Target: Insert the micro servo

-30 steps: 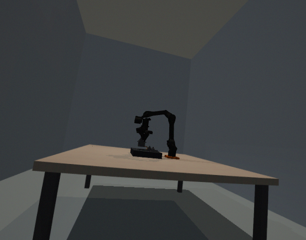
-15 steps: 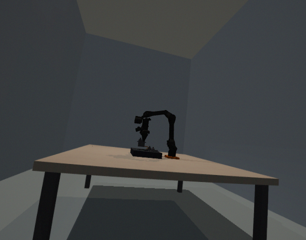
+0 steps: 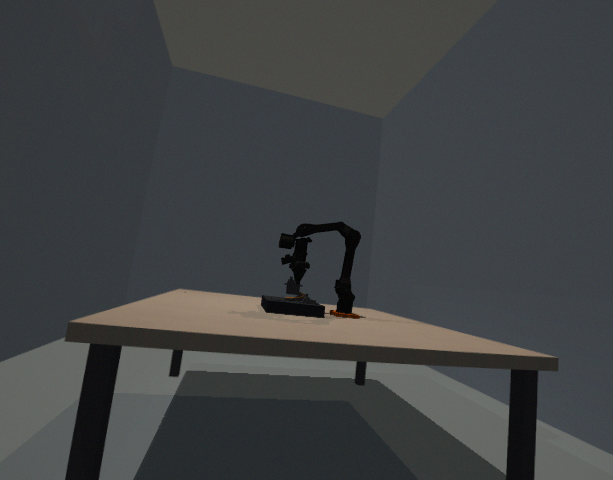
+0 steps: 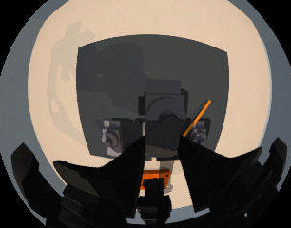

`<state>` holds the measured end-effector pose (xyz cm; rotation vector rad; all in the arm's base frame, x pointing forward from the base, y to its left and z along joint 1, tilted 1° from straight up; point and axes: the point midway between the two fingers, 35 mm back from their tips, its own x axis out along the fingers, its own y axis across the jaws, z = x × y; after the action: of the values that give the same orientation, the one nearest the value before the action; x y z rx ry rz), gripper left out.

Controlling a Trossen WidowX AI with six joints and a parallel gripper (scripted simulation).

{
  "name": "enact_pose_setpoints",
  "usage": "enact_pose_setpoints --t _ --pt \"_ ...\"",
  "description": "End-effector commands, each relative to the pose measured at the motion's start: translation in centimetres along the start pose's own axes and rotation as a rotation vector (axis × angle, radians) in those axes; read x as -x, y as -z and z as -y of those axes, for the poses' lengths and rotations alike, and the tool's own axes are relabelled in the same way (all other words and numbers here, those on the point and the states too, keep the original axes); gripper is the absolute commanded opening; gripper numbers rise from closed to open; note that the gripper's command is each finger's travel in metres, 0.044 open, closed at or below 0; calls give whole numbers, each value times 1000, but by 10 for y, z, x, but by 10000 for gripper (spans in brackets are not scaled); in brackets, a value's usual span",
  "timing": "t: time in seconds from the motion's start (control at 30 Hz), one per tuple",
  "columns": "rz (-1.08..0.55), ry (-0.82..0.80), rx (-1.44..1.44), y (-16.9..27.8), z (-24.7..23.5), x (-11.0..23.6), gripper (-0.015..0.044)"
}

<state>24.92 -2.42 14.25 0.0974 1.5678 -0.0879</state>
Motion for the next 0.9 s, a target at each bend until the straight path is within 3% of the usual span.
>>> enact_pose_setpoints --t 0.0,0.4,0.87 --pt "2 2 -5 15 0 1 0" --pt "-2 2 -6 63 0 0 0" --pt "-2 2 -6 63 0 -16 0"
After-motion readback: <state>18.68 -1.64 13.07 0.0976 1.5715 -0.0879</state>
